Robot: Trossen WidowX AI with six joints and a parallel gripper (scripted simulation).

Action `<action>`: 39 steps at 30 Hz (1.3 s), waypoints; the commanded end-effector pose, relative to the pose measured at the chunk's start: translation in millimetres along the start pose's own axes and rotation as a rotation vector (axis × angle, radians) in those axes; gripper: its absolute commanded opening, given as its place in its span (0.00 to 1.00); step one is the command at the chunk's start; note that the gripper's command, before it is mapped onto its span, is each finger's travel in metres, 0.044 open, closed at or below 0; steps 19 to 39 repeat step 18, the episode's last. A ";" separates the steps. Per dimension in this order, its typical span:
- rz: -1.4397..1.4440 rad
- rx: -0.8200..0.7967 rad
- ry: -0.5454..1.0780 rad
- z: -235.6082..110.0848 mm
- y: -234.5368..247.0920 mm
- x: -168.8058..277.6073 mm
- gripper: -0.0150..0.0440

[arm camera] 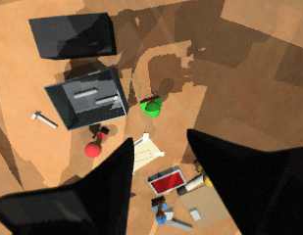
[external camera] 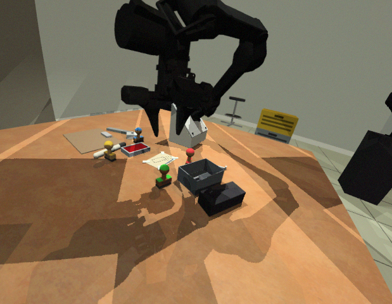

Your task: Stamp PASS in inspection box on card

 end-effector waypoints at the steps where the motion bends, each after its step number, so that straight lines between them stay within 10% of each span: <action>1: -0.004 -0.002 0.005 -0.2 0.2 0.4 0.68; 39: -0.001 -0.001 0.000 -0.4 0.1 -0.3 0.68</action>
Point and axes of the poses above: the point midway between the two fingers, 35 mm back from their tips, its own z axis out along the fingers, its own y axis across the jaws, x = y × z, the point moved 2 cm from there along -z, back along the fingers, and after that the axes turned 5 degrees about -z, right-handed, at the moved point
